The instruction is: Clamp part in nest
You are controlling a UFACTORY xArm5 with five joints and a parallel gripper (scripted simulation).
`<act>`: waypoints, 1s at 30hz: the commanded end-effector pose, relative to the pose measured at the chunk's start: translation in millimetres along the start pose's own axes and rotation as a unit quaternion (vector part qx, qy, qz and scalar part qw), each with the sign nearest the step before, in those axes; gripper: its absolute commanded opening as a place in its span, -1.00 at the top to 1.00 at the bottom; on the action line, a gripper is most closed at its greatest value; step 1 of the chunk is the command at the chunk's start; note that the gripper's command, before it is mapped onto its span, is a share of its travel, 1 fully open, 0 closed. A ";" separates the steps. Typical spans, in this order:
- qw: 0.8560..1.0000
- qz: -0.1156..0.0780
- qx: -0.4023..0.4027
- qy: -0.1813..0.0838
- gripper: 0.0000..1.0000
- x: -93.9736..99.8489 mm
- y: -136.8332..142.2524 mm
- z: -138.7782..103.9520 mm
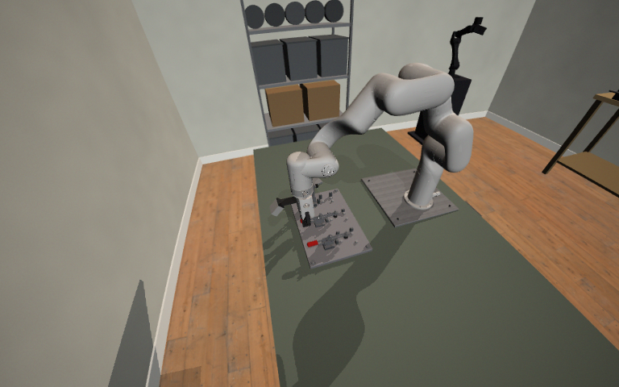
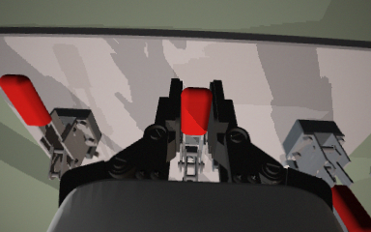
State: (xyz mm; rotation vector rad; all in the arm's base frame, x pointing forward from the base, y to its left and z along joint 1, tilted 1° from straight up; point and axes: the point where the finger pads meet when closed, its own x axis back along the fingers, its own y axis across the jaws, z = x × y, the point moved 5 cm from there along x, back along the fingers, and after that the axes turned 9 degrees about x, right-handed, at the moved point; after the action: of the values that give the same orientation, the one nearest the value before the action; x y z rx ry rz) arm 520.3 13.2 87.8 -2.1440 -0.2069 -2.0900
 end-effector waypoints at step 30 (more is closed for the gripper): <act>1.000 0.000 0.000 0.002 1.00 24.2 -3.5 -21.2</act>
State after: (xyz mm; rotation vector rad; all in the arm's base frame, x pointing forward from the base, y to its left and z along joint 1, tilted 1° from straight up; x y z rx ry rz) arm 502.7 12.8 108.9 -2.1425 -0.2072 -2.0914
